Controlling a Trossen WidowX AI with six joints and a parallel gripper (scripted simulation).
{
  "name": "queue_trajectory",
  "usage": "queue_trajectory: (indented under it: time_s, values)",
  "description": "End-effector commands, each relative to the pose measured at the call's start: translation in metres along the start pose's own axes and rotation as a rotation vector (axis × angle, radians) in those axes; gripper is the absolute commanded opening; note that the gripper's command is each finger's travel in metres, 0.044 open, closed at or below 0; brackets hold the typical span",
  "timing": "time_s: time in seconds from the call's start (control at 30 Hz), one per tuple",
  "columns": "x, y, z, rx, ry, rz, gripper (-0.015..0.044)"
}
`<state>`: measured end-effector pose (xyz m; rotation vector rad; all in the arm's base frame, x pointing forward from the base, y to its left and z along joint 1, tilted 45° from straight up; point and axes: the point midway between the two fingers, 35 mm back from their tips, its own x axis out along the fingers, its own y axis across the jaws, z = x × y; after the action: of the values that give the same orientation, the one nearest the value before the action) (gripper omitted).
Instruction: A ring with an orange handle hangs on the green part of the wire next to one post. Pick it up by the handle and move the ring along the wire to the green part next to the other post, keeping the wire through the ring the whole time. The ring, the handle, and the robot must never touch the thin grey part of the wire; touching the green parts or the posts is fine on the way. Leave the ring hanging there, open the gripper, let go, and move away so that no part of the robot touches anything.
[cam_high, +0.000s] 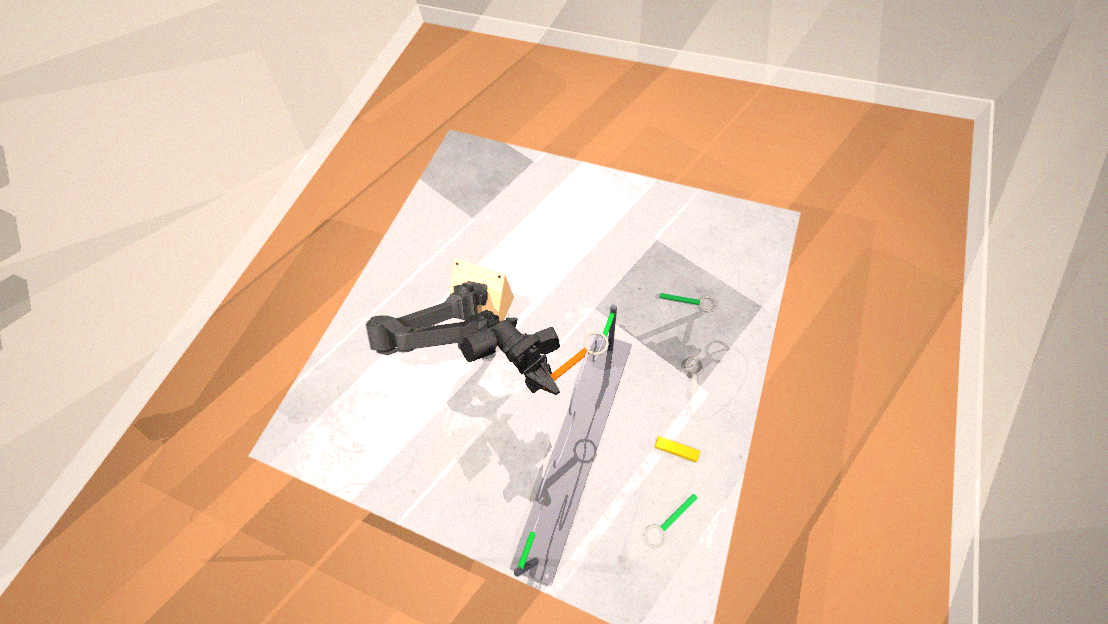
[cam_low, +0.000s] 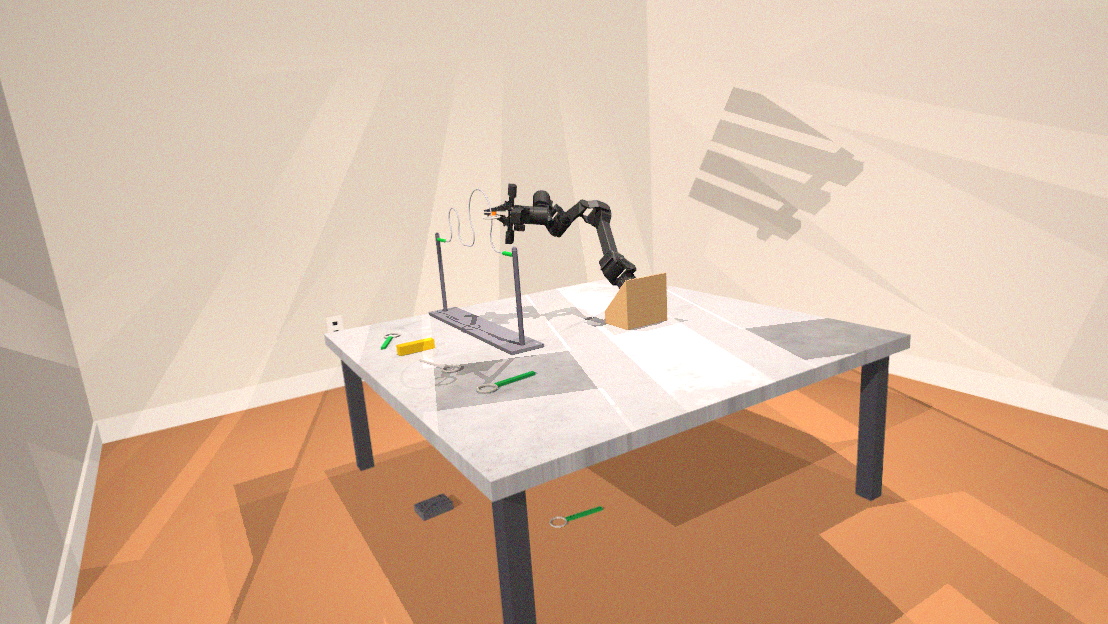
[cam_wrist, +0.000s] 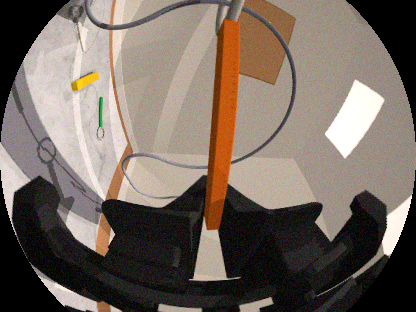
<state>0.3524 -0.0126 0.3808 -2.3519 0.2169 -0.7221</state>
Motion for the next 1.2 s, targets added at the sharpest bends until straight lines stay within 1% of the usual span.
queue_trajectory:
  time_s: [0.0,0.73,1.17]
  values:
    - [0.0002,-0.0021,0.0003,-0.048,-0.006,-0.029,-0.0150]
    - [0.0007,-0.0093,0.0008,-0.273,-0.033,-0.154,-0.0150]
    - [0.0014,-0.0035,-0.0021,-0.323,-0.038,-0.182,-0.0150]
